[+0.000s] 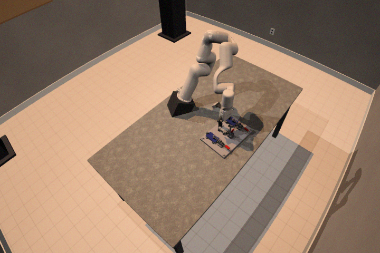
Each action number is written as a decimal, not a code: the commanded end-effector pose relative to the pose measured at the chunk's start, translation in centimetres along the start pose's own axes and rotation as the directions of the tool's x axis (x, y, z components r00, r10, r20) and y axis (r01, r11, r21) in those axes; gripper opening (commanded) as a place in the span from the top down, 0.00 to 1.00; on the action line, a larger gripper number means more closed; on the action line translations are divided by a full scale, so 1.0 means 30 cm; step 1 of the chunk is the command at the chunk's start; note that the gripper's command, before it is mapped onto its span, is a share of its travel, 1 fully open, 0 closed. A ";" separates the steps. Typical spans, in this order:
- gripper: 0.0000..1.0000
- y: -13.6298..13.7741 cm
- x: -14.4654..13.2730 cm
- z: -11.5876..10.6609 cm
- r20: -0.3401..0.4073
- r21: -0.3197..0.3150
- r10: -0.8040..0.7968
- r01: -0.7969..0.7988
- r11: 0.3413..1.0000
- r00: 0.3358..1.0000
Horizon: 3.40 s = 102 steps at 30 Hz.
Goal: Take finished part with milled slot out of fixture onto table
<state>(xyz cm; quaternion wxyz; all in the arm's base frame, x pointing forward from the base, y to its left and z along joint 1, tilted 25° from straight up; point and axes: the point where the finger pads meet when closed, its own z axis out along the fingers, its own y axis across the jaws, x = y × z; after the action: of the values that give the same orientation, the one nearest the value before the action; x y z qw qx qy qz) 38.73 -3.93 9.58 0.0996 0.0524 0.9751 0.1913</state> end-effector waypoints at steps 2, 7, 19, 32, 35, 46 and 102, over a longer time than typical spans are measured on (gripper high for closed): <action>0.00 0.000 -0.004 0.019 0.003 0.001 -0.001 0.001 1.000 1.000; 0.00 0.000 -0.004 0.060 0.003 0.001 -0.001 0.001 1.000 1.000; 0.00 0.000 -0.004 0.134 0.003 0.001 -0.001 0.001 1.000 1.000; 0.00 0.000 -0.004 0.154 0.003 0.001 -0.001 0.001 1.000 1.000; 0.00 0.000 -0.004 0.154 0.003 0.001 -0.001 0.001 1.000 1.000; 0.00 0.000 -0.004 0.154 0.002 0.001 -0.001 0.001 1.000 1.000; 0.00 0.000 -0.008 0.200 0.002 0.001 -0.001 0.001 1.000 1.000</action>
<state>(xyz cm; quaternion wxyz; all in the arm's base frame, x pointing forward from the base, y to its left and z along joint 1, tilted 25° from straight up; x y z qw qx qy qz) 40.08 -1.86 4.37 0.0994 0.0524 0.9751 0.1912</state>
